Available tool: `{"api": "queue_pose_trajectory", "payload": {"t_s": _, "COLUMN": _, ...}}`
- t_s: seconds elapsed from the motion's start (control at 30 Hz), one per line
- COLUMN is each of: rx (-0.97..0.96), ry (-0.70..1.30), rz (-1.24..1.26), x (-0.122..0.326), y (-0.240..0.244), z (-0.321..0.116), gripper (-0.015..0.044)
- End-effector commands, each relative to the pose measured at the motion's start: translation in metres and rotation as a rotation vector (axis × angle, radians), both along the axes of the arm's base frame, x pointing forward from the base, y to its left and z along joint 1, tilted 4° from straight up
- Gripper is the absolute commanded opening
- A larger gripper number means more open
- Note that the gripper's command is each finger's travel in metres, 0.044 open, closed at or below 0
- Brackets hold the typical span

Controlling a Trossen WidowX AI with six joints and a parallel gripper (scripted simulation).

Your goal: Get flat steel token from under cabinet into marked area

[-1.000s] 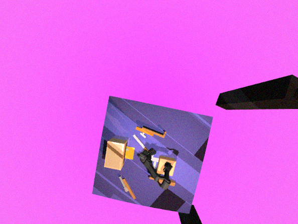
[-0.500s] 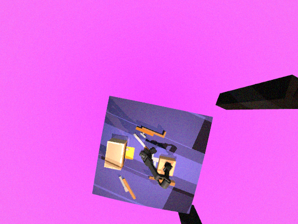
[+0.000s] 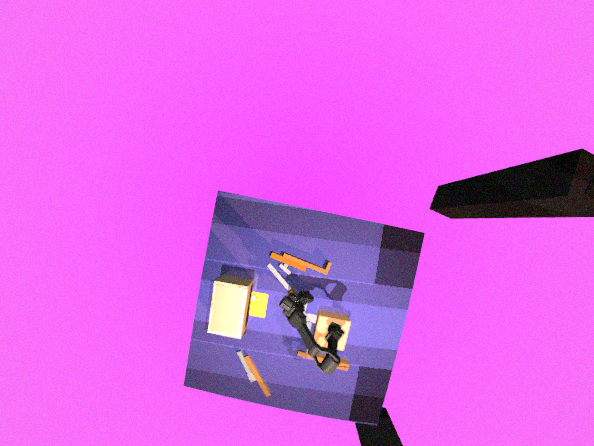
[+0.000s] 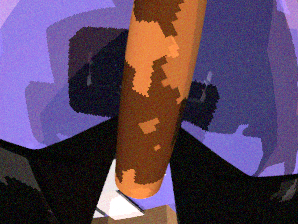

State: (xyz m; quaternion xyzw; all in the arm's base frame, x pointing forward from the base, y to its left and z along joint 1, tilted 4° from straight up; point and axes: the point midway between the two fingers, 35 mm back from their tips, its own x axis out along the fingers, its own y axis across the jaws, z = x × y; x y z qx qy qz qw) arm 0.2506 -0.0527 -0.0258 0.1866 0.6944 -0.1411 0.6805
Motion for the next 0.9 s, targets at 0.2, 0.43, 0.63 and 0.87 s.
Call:
{"api": "queue_pose_trajectory", "payload": {"t_s": 0.2, "rx": -0.011, "ry": -0.021, "rz": 0.002, "x": 0.006, "y": -0.013, "z": 0.003, "gripper": 0.0}}
{"api": "queue_pose_trajectory", "payload": {"t_s": 0.43, "rx": -0.012, "ry": -0.021, "rz": 0.002, "x": 0.006, "y": -0.021, "z": 0.003, "gripper": 0.0}}
{"api": "queue_pose_trajectory", "payload": {"t_s": 0.63, "rx": -0.013, "ry": -0.02, "rz": 0.002, "x": 0.006, "y": -0.027, "z": 0.002, "gripper": 0.0}}
{"api": "queue_pose_trajectory", "payload": {"t_s": 0.87, "rx": -0.013, "ry": -0.02, "rz": 0.002, "x": 0.006, "y": -0.035, "z": 0.002, "gripper": 0.0}}
